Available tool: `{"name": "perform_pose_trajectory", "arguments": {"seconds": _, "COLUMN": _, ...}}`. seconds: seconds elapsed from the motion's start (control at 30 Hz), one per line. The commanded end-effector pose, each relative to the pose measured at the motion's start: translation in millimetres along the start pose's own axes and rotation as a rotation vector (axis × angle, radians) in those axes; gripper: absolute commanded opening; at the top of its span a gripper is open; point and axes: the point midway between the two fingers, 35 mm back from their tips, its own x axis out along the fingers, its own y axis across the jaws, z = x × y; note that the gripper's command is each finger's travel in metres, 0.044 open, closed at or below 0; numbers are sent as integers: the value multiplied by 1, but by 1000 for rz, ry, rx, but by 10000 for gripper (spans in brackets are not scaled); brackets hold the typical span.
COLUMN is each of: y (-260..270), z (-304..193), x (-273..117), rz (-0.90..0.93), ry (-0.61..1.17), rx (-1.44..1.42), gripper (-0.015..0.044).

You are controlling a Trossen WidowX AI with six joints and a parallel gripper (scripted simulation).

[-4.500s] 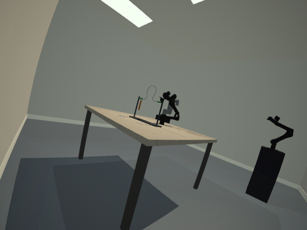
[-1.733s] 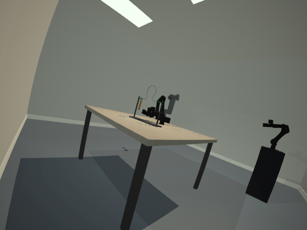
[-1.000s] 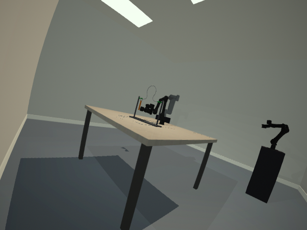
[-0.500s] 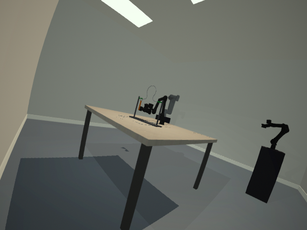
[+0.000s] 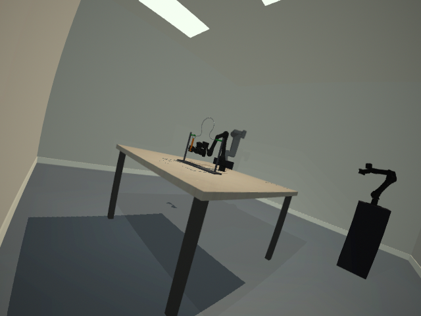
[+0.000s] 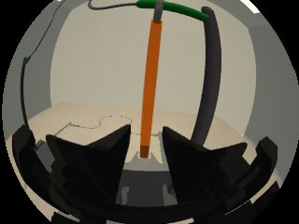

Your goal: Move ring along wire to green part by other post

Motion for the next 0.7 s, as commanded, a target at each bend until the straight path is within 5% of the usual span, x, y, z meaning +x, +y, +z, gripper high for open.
{"name": "perform_pose_trajectory", "arguments": {"seconds": 0.0, "y": -1, "z": -1, "x": 7, "rz": -4, "ry": 2, "rx": 6, "gripper": 160}}
{"name": "perform_pose_trajectory", "arguments": {"seconds": 0.67, "y": 2, "z": -1, "x": 21, "rz": -4, "ry": 0, "rx": 7, "gripper": 160}}
